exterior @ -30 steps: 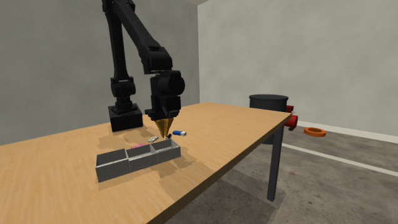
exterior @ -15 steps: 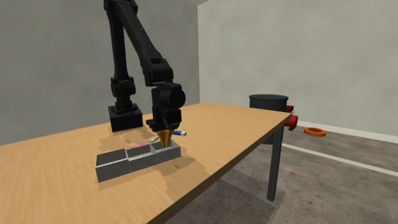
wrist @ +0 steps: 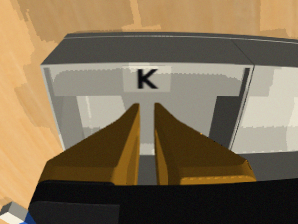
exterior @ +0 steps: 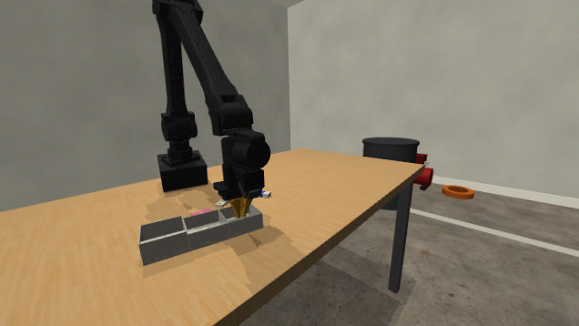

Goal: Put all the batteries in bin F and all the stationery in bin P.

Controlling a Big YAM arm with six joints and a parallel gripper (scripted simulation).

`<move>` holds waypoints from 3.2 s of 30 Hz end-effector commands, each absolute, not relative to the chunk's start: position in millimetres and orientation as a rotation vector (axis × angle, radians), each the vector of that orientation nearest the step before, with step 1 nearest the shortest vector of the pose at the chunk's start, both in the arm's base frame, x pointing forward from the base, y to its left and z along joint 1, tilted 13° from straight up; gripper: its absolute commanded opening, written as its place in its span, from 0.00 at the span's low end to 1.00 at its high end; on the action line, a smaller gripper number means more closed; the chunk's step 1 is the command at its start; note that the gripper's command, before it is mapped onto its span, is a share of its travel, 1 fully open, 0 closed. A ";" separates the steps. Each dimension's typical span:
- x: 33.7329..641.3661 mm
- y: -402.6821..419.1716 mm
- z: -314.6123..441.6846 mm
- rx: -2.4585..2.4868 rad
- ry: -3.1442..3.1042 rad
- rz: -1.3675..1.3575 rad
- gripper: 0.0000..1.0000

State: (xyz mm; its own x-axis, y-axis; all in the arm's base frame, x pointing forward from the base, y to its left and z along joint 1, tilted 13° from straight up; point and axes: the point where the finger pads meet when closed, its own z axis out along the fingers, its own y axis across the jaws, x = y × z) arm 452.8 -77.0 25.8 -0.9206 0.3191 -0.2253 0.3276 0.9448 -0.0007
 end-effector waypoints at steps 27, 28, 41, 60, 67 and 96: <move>465.7 -78.9 42.3 0.478 2.833 -0.054 0.08; 465.7 -78.9 42.3 0.478 2.833 -0.054 0.08; 464.4 -77.7 58.0 0.477 2.823 -0.052 0.08; 465.8 -73.0 96.9 0.476 2.800 -0.048 0.08; 460.8 -71.9 117.5 0.477 2.798 -0.049 0.08; 410.3 -59.9 217.2 0.492 2.881 -0.055 0.08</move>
